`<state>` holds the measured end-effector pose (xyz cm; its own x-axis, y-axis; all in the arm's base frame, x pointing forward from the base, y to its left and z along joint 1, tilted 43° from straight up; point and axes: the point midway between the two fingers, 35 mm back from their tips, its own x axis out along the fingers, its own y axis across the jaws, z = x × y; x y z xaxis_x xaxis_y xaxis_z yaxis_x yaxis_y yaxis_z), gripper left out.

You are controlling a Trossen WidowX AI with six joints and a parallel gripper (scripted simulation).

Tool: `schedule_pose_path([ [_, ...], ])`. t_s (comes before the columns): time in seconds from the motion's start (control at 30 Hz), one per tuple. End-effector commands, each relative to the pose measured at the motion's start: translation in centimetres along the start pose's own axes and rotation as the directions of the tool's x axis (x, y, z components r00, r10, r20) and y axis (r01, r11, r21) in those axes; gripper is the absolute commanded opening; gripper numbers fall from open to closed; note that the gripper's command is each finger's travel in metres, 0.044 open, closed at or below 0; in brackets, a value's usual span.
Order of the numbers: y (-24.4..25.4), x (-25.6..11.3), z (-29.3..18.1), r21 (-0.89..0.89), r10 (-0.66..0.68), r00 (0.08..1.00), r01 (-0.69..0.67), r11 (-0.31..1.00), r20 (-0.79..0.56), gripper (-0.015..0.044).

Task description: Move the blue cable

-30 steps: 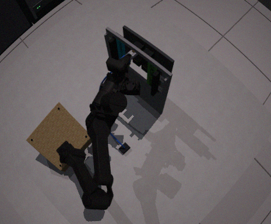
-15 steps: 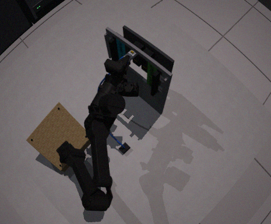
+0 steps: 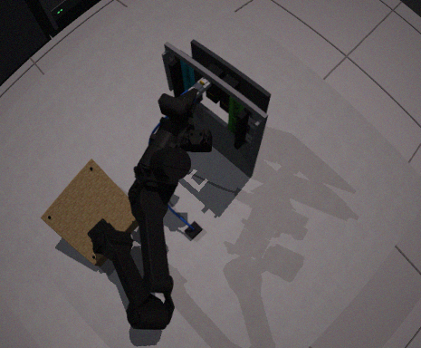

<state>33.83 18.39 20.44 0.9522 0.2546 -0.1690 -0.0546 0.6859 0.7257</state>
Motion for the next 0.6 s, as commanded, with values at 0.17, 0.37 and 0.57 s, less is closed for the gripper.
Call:
schedule_pose_path([
  [0.17,0.32,-0.58,-0.34,0.009,0.009,1.000,-0.009,1.000,0.003,0.0000],
  [0.37,0.31,-0.88,-0.66,0.009,0.009,1.000,-0.009,1.000,0.003,0.0000],
  [0.57,0.31,-1.18,-0.97,0.009,0.009,1.000,-0.009,1.000,0.003,0.0000],
])
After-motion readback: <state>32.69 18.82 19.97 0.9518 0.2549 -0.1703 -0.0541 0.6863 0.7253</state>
